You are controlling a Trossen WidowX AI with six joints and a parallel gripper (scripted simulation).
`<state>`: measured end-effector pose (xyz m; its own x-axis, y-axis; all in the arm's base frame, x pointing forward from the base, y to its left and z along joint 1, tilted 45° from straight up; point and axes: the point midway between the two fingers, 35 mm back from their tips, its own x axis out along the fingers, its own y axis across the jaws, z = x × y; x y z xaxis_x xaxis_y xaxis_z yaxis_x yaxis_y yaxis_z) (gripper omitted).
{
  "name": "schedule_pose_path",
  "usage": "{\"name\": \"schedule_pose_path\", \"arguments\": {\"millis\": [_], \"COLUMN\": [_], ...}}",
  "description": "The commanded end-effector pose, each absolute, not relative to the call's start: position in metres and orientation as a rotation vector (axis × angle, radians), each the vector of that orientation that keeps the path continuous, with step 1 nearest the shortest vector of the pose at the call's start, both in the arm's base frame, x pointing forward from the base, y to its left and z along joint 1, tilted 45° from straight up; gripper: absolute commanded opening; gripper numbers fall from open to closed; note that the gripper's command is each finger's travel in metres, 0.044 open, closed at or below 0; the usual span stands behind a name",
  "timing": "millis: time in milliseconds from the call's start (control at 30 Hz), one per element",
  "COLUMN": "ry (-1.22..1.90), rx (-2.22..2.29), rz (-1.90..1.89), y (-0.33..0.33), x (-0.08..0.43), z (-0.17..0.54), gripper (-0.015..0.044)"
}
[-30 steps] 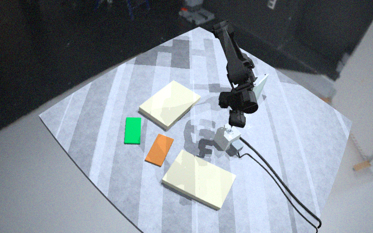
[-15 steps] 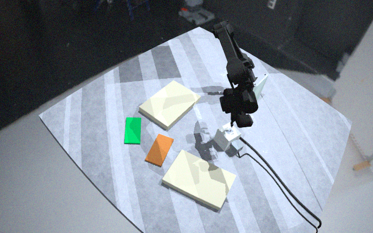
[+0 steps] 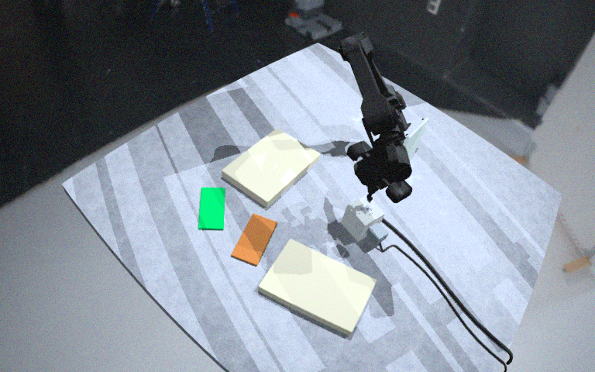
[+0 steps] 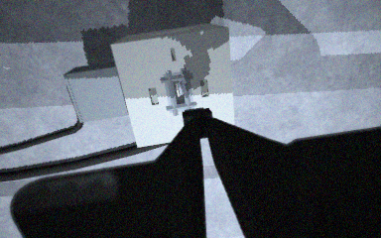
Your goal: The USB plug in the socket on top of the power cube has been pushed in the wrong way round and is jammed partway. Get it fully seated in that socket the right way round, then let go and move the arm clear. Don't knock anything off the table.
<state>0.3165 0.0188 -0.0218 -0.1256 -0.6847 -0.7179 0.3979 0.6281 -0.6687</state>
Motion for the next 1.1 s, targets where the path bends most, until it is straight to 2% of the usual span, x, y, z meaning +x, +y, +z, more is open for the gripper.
{"name": "schedule_pose_path", "arguments": {"millis": [0, 1067], "ry": [1.471, 1.780], "rx": [-0.340, -0.952], "rz": [-0.868, -0.204], "y": [0.0189, 0.0189], "x": [0.3166, 0.3166], "z": [-0.0221, -0.0221], "gripper": [0.0000, 0.0000]}}
